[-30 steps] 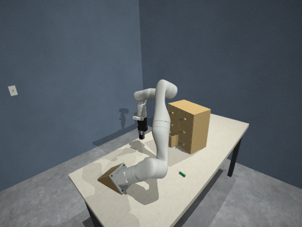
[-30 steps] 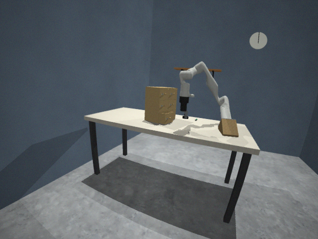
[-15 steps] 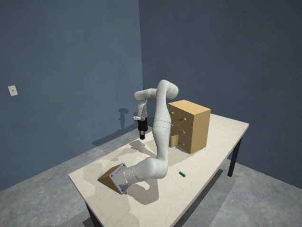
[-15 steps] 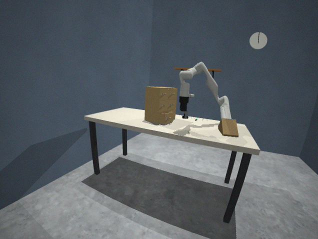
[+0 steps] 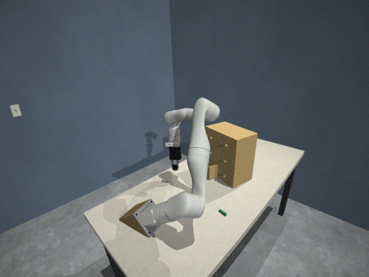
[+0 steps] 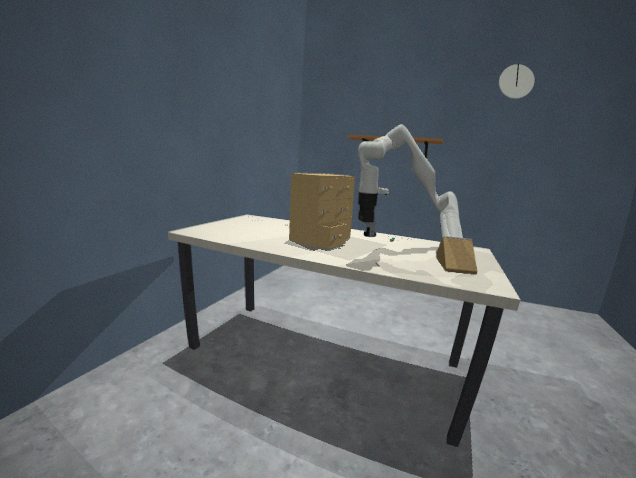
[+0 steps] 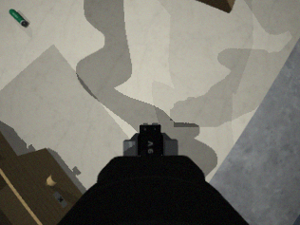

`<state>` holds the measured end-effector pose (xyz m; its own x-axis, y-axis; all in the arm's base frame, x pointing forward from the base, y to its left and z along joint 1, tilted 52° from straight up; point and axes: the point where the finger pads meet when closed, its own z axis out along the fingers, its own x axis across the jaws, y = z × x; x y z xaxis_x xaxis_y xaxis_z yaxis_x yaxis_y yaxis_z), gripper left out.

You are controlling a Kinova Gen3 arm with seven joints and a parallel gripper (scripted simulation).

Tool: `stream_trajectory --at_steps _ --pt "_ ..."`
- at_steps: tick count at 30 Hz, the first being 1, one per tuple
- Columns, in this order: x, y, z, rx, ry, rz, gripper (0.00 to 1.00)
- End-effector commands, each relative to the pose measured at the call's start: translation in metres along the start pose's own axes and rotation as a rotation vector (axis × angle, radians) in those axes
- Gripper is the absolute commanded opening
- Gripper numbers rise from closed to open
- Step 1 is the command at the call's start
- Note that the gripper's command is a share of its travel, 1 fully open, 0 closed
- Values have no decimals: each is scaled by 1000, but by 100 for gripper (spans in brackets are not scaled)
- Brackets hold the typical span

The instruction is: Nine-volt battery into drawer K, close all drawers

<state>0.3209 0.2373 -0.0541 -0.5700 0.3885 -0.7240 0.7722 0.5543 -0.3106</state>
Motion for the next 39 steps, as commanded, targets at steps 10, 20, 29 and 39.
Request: stream_trajectory --at_steps 10,20,29,39 --pt "-8 0 -1 -1 3 -146 51" --pt "-15 -1 -1 -1 2 -277 51" --pt "-24 -2 -1 -1 2 -439 51" --pt "-32 -2 -1 -1 2 -591 51"
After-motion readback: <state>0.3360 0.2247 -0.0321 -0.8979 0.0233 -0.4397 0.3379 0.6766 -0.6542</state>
